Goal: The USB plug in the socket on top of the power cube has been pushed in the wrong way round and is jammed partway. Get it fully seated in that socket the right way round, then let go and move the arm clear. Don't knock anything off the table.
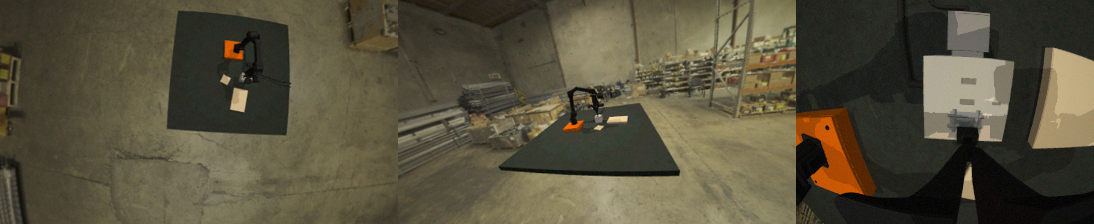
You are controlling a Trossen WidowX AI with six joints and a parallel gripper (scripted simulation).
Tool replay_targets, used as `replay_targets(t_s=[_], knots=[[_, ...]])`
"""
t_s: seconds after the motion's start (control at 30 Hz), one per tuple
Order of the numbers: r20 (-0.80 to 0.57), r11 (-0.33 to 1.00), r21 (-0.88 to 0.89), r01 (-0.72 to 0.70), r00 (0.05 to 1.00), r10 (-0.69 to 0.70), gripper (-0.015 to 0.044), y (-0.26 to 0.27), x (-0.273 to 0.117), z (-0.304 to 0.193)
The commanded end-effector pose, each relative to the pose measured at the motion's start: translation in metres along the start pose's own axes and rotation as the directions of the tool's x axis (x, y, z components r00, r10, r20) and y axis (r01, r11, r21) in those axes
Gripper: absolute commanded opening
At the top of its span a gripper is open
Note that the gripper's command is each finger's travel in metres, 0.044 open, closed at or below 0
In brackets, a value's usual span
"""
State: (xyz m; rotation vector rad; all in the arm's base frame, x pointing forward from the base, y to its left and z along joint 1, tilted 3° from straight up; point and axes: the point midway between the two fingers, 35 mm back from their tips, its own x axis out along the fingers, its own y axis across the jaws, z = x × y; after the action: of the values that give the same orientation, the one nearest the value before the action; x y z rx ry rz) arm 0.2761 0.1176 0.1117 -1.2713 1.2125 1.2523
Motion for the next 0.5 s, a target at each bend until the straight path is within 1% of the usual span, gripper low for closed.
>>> replay_targets(t_s=[0.0,0.47], knots=[[-0.005,1.000,0.002,-0.003,1.000,0.003,0.0000,-0.0002,0.0022,-0.0002],[-0.005,1.000,0.002,-0.003,1.000,0.003,0.0000,-0.0002,0.0039,-0.0002]])
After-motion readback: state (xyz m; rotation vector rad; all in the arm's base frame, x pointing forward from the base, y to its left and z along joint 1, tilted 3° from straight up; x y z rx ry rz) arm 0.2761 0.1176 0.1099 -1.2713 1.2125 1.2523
